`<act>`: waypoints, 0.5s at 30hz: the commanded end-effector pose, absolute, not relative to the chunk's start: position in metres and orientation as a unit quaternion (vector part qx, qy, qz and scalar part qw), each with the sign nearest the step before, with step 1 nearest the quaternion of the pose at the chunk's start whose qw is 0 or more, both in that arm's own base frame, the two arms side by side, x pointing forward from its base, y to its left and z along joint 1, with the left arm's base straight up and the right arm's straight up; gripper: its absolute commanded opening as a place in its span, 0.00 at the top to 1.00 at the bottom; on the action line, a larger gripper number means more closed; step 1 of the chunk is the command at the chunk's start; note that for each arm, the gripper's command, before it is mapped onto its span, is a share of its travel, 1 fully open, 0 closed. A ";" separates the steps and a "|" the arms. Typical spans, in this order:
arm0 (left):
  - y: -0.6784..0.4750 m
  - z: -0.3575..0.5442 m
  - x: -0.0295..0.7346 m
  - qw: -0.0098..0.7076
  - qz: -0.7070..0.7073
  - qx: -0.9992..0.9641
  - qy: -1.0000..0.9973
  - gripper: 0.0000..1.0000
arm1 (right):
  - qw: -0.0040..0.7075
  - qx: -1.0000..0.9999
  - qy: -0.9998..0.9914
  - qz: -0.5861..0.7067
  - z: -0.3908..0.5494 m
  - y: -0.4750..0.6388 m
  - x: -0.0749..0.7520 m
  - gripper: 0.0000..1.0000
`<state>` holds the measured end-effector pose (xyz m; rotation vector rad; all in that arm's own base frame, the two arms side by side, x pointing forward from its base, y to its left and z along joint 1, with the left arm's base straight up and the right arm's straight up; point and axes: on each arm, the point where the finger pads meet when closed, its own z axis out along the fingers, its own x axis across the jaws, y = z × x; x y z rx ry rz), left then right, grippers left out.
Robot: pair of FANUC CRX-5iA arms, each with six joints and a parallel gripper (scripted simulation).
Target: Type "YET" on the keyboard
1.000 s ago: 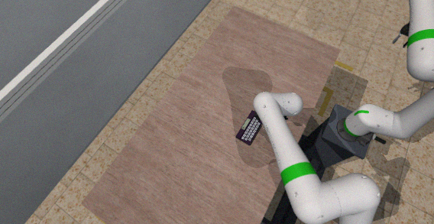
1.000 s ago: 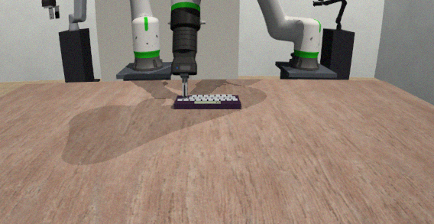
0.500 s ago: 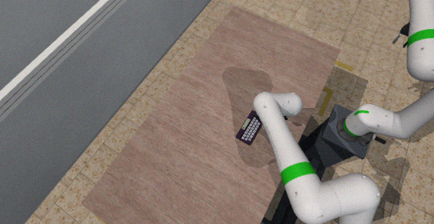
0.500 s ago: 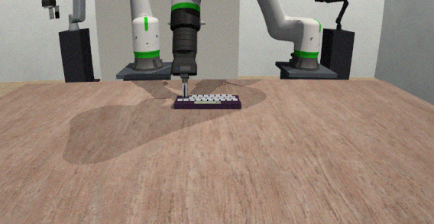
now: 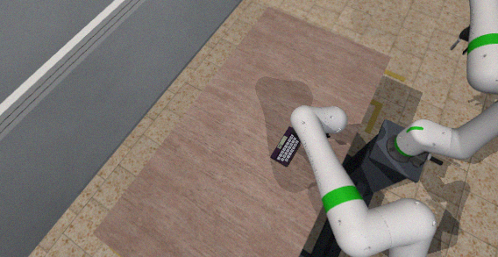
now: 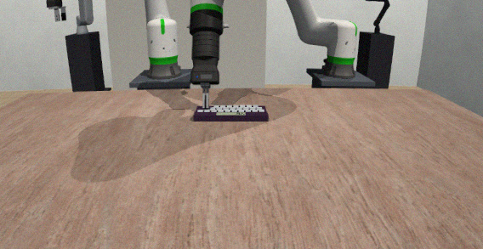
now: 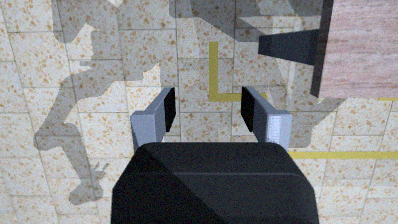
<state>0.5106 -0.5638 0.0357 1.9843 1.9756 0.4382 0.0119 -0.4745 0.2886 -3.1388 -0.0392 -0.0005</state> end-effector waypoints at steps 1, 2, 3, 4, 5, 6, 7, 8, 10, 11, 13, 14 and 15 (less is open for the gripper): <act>-0.564 0.037 0.511 0.154 0.153 0.692 0.689 1.00 | 0.000 -1.000 -0.012 0.000 0.290 -0.475 0.012 0.00; -0.564 0.037 0.511 0.154 0.153 0.692 0.689 1.00 | 0.000 -1.000 -0.012 0.000 0.290 -0.475 0.012 0.00; -0.564 0.037 0.511 0.154 0.153 0.692 0.689 1.00 | 0.000 -1.000 -0.012 0.000 0.290 -0.475 0.012 0.00; -0.564 0.038 0.511 0.154 0.153 0.692 0.689 1.00 | 0.000 -1.000 -0.012 0.000 0.290 -0.475 0.012 0.00; -0.564 0.039 0.511 0.154 0.153 0.692 0.689 1.00 | 0.000 -1.000 -0.012 0.000 0.290 -0.475 0.012 0.00; -0.564 0.040 0.511 0.154 0.153 0.692 0.689 1.00 | 0.000 -1.000 -0.012 0.000 0.290 -0.475 0.012 0.00; -0.564 0.042 0.511 0.154 0.153 0.692 0.689 1.00 | 0.000 -1.000 -0.012 0.000 0.290 -0.475 0.012 0.00; -0.564 0.044 0.511 0.154 0.153 0.692 0.689 1.00 | 0.000 -1.000 -0.012 0.000 0.290 -0.475 0.012 0.00; -0.564 0.046 0.511 0.154 0.153 0.692 0.689 1.00 | 0.000 -1.000 -0.012 0.000 0.290 -0.475 0.012 0.00; -0.564 0.047 0.511 0.154 0.153 0.692 0.689 1.00 | 0.000 -1.000 -0.012 0.000 0.290 -0.475 0.012 0.00; -0.564 0.047 0.511 0.154 0.153 0.692 0.689 1.00 | 0.000 -1.000 -0.012 0.000 0.290 -0.475 0.012 0.00; -0.564 0.047 0.511 0.154 0.153 0.692 0.689 1.00 | 0.000 -1.000 -0.012 0.000 0.290 -0.475 0.012 0.00; -0.564 0.047 0.511 0.154 0.153 0.692 0.689 1.00 | 0.000 -1.000 -0.012 0.000 0.290 -0.475 0.012 0.00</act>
